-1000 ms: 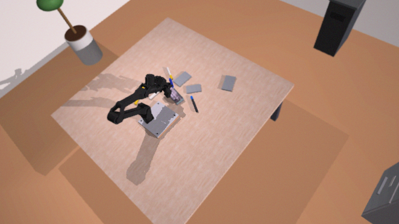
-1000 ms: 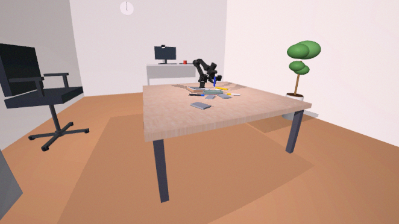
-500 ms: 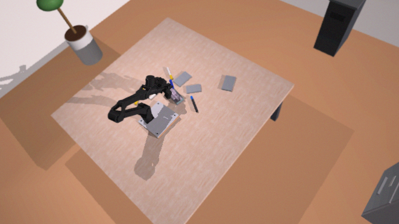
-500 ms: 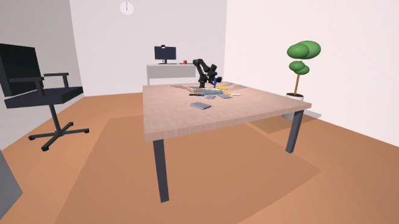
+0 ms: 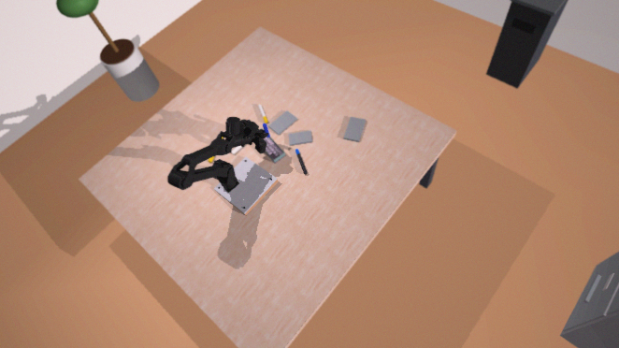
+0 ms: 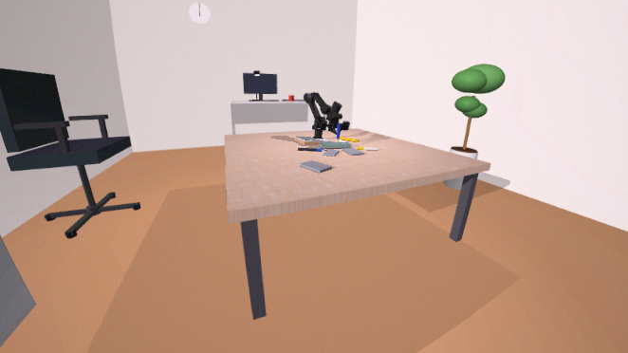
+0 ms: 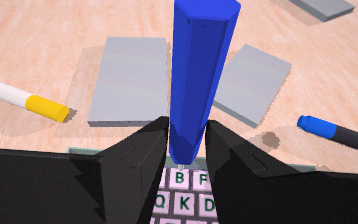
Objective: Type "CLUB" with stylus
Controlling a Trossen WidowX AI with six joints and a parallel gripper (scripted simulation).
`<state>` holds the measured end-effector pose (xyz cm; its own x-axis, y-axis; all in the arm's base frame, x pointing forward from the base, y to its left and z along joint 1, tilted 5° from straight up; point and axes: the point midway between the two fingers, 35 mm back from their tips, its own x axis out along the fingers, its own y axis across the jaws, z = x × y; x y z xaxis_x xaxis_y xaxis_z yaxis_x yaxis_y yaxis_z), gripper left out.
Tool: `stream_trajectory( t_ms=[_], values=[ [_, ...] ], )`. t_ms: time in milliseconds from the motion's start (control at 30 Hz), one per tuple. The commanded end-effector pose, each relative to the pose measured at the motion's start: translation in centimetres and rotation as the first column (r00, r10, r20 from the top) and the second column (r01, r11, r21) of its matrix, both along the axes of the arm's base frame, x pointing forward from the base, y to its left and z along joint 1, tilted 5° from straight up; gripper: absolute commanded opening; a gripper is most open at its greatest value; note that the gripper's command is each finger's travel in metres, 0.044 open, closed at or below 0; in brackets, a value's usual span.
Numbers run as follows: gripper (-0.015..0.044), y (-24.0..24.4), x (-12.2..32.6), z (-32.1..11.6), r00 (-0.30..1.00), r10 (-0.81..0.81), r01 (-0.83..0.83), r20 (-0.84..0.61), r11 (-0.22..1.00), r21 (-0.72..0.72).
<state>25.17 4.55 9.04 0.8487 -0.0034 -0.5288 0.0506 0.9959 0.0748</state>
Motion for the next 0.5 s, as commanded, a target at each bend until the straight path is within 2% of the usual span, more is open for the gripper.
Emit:
stream_trajectory(
  t_ms=[0, 467],
  values=[
    [0.0081, -0.04, 0.03, 0.03, 1.0, -0.006, 0.006, 0.003, 1.0, 0.004],
    [0.0081, -0.01, -0.09, -0.64, 1.0, -0.006, 0.006, 0.003, 1.0, 0.004]
  ],
)
